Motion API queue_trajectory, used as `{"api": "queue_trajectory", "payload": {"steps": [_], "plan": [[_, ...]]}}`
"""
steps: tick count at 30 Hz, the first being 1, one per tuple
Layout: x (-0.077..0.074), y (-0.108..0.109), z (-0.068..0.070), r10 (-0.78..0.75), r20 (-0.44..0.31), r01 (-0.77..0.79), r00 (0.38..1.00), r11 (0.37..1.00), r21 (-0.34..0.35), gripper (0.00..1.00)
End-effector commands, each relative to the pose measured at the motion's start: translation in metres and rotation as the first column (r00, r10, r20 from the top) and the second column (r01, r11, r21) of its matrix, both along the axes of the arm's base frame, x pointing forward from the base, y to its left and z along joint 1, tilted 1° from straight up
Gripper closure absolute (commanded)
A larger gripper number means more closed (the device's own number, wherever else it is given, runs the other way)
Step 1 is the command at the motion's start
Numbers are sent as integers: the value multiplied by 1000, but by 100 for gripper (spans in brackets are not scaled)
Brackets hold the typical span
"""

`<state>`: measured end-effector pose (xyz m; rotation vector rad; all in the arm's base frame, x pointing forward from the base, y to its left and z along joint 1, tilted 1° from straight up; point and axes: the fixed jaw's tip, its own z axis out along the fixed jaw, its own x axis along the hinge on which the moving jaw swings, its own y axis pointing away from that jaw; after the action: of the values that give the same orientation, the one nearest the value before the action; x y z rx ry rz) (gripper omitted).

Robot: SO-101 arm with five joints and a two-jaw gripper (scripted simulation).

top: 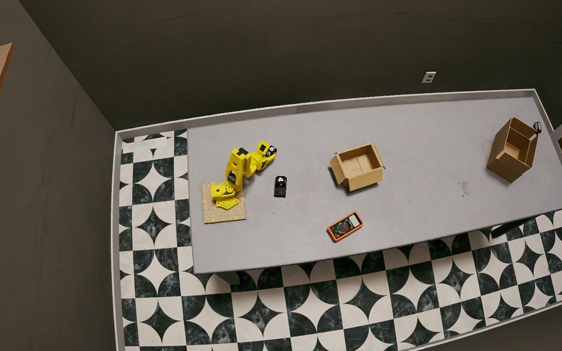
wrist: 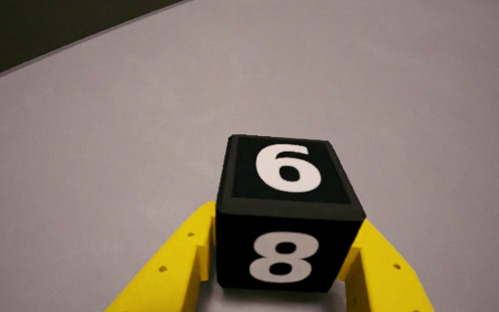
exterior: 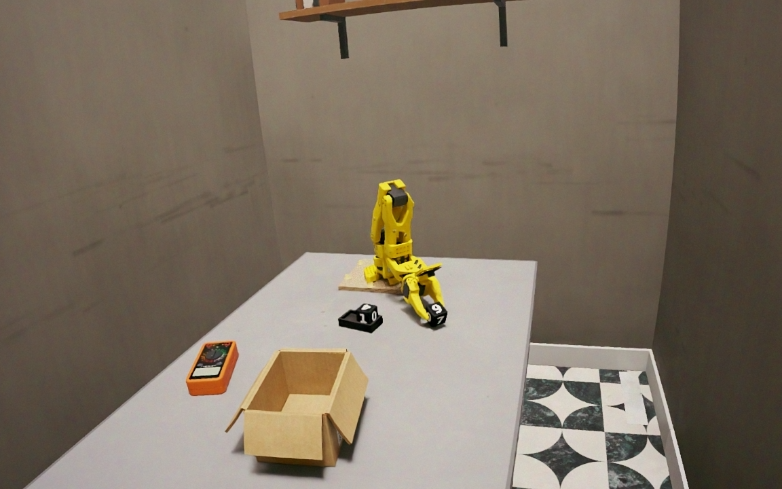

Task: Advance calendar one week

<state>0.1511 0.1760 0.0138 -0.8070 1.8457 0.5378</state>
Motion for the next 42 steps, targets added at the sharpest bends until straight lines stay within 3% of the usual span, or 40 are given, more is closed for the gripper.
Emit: {"api": "queue_trajectory", "payload": {"steps": [1,9,19,30,42], "plan": [[0,3,0,4,3,-4,1000,1000,20,100],[0,2,-1,4,3,-4,1000,1000,20,100],[0,2,-1,4,3,-4,1000,1000,20,83],[0,2,-1,4,3,-4,1000,1000,20,81],[0,2,-1,4,3,-4,1000,1000,20,72]]}}
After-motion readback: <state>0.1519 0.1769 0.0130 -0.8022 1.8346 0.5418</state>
